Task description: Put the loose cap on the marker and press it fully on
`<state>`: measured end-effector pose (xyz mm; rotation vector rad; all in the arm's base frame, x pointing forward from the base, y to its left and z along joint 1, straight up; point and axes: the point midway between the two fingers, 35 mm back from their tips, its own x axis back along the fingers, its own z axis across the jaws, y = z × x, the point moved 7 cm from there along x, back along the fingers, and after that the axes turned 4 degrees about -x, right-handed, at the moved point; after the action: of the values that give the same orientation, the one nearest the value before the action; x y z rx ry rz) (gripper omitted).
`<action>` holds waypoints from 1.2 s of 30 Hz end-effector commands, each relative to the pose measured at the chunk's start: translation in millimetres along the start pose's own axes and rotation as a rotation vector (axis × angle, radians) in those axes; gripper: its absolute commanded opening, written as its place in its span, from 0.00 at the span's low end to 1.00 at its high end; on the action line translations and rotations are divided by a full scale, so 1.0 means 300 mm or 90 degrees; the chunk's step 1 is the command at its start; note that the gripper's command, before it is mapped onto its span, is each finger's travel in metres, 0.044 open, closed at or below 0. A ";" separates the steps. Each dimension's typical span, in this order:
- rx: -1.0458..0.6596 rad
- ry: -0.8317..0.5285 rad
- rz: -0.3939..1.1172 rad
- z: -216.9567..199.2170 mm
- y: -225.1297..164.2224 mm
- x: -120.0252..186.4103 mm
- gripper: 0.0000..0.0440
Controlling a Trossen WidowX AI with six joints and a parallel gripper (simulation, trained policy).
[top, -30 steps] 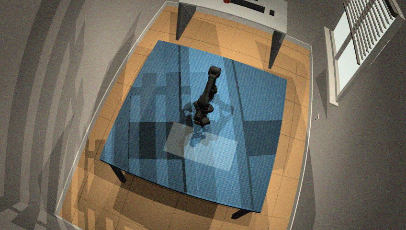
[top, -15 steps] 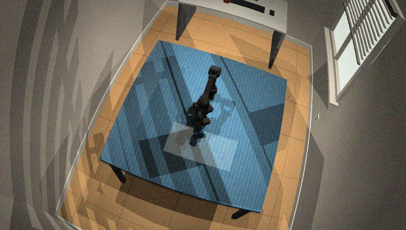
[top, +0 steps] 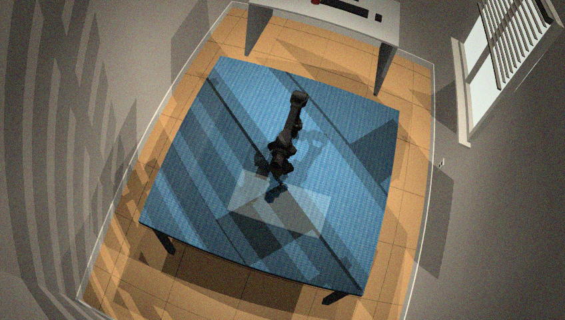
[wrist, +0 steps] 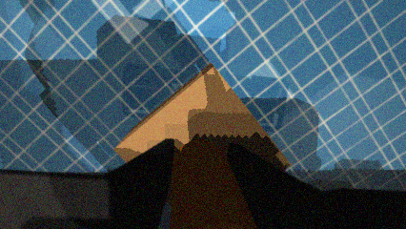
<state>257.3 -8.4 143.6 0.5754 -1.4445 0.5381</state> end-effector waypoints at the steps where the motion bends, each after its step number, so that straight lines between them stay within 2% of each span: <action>1: 0.003 0.031 -0.005 0.030 0.005 -0.030 0.34; 5: 0.011 0.032 -0.015 0.040 0.022 -0.028 0.43; 8: 0.016 0.030 -0.020 0.045 0.033 -0.023 0.53; 16: 0.031 0.008 -0.010 0.053 0.051 -0.005 0.98; 36: 0.066 -0.071 0.061 0.059 0.061 0.182 1.00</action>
<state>236.1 -6.4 192.2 0.6221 -1.5492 0.6563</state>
